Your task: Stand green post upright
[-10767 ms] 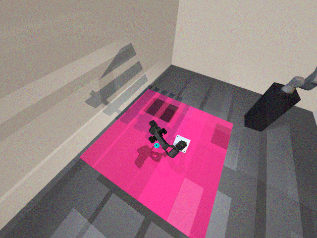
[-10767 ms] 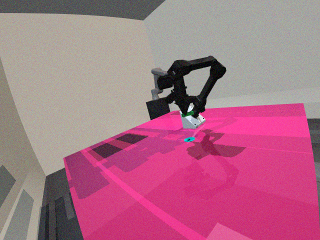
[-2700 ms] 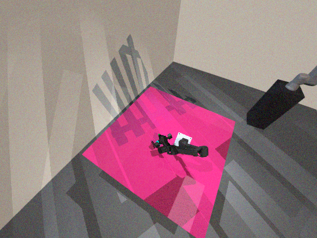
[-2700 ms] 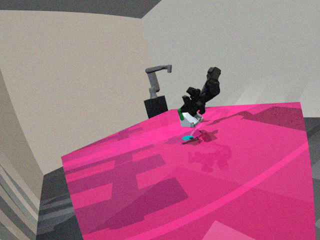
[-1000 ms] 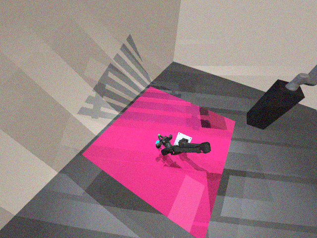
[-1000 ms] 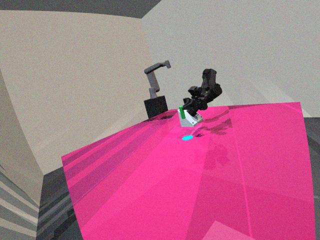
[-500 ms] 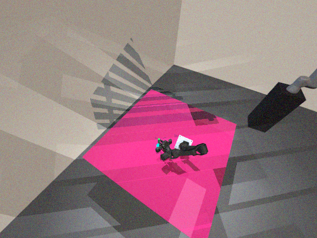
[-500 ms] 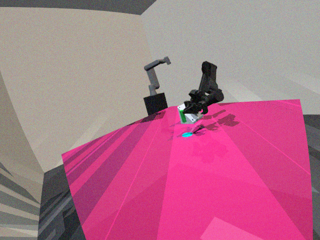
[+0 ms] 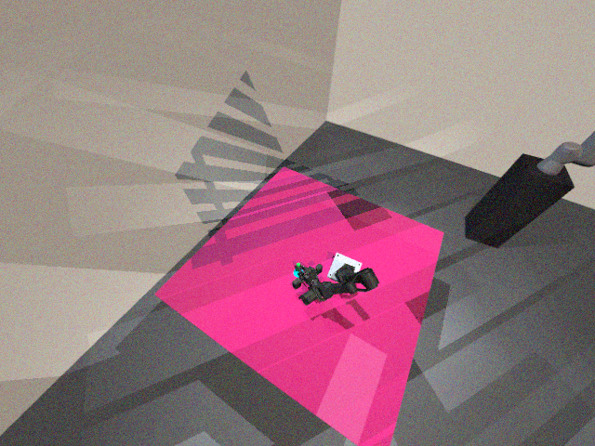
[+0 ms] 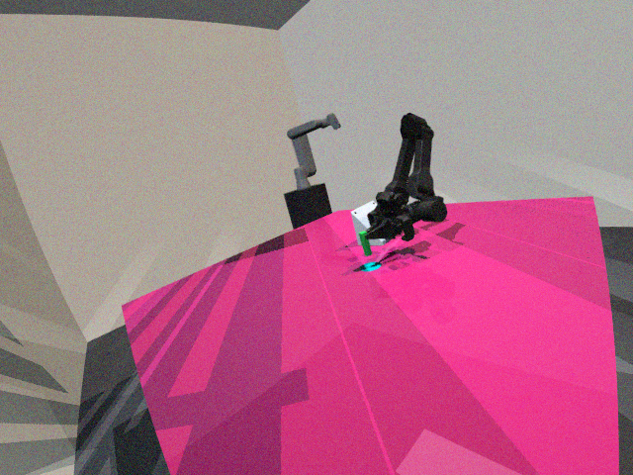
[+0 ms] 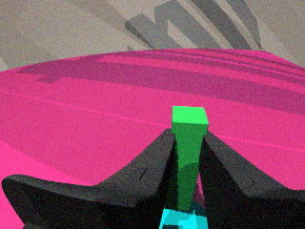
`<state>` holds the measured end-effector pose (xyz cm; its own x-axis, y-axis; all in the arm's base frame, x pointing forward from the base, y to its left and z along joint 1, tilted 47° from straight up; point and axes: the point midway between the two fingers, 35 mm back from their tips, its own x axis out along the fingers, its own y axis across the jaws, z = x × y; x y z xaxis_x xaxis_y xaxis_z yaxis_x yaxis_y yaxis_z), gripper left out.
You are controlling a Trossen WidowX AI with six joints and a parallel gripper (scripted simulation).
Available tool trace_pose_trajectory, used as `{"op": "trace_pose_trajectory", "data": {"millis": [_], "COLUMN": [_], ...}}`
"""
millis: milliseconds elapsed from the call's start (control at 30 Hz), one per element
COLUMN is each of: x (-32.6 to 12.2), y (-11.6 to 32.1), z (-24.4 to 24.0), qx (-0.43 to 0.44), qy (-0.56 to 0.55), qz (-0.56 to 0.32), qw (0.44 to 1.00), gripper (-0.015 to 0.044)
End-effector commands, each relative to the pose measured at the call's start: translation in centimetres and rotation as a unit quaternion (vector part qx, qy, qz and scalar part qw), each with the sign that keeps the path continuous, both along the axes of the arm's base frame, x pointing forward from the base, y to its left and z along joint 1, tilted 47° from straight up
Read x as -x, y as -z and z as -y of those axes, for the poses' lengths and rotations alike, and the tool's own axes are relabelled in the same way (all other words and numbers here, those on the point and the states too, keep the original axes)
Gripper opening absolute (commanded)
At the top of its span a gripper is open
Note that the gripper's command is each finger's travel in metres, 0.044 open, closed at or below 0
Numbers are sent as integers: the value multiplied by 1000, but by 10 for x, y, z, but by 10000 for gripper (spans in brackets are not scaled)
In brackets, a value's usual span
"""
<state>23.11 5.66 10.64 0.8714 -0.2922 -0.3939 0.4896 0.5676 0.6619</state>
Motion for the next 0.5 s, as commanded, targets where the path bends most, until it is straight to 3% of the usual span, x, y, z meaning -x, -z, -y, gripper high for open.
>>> {"op": "trace_pose_trajectory", "data": {"millis": [0,467], "x": [2,0], "y": [6,25], "z": [-5,-23], "qx": [2,3], "qy": [1,-2], "qz": [4,3], "qw": [1000,1000], "gripper": [23,23]}}
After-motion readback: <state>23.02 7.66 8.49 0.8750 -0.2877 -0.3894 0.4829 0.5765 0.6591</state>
